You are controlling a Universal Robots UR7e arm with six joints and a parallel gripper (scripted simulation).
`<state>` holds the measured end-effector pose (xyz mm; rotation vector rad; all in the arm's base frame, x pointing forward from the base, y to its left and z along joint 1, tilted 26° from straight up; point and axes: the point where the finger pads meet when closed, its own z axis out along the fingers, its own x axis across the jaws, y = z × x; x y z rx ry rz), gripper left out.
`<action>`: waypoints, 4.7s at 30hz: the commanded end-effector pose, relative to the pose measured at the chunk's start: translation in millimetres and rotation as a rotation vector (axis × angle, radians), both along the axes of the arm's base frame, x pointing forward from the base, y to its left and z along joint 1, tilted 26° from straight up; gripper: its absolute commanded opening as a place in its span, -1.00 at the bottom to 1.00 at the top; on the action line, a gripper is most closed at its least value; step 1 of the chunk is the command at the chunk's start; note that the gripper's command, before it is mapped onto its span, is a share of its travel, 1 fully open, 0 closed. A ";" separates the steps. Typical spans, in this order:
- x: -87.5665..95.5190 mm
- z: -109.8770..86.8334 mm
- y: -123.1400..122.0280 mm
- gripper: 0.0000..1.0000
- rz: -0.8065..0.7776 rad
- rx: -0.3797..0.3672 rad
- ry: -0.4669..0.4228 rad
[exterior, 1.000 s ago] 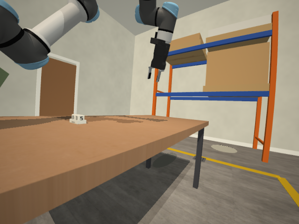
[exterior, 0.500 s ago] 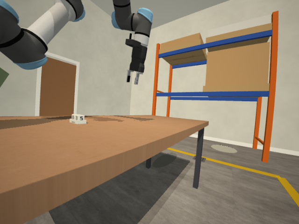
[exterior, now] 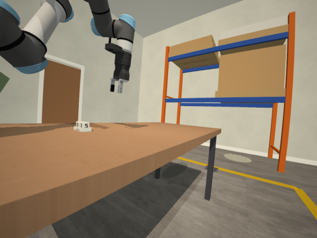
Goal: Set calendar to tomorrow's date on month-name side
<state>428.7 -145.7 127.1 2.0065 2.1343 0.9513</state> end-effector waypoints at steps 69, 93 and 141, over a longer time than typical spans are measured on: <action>-85.4 -76.7 81.3 1.00 0.308 -0.316 -0.022; -78.7 -92.4 83.1 1.00 0.782 -0.531 -0.202; -68.6 -103.7 93.0 0.74 1.299 -0.757 -0.403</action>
